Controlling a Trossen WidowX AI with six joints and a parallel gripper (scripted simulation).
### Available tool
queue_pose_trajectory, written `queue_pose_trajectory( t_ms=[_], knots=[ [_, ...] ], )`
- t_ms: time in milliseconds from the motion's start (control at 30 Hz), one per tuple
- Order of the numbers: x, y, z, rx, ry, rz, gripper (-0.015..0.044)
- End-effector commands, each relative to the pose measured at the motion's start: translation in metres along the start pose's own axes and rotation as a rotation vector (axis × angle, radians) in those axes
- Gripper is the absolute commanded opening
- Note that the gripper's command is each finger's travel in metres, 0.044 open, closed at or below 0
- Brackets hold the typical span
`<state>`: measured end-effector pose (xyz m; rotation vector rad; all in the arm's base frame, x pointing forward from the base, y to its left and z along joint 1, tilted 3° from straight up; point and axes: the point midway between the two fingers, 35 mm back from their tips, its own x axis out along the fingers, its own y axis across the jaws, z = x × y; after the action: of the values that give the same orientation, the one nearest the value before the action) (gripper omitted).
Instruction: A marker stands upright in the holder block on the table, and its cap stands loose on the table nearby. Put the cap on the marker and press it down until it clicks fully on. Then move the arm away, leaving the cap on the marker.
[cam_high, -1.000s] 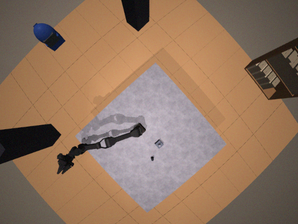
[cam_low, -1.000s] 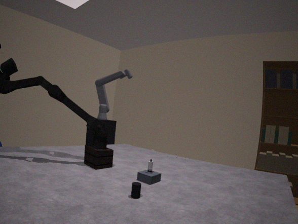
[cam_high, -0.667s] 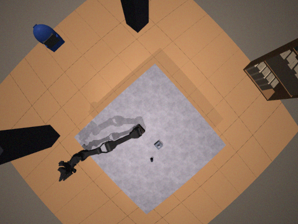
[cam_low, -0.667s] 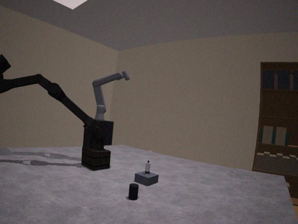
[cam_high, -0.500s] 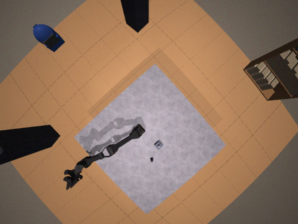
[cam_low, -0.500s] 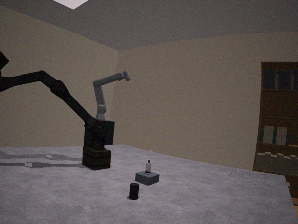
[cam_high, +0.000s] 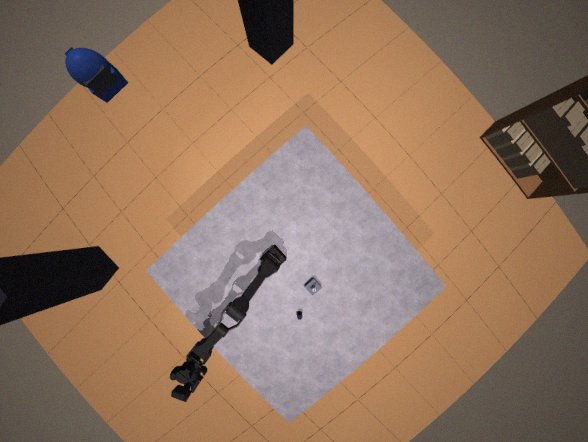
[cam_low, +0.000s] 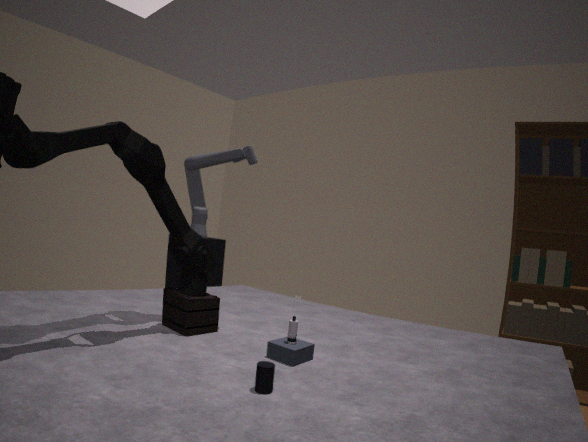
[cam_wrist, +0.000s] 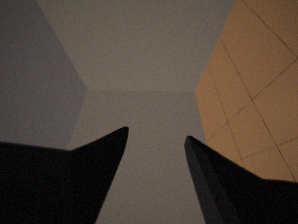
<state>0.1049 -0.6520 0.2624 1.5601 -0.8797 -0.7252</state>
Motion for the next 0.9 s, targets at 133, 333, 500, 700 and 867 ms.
queue_pose_trajectory(
  t_ms=[133,333,500,700,867],
  knots=[
    [0.018,-0.067,-0.112,-0.03,0.085,-0.278,0.0248],
    [0.0,-0.124,-0.205,-0.108,0.181,-0.525,0.0248],
    [-0.035,-0.167,-0.277,-0.21,0.28,-0.731,0.0248],
    [-0.103,-0.209,-0.351,-0.382,0.417,-0.97,0.0248],
    [-0.176,-0.234,-0.397,-0.573,0.55,-1.164,0.0248]
  ],
)
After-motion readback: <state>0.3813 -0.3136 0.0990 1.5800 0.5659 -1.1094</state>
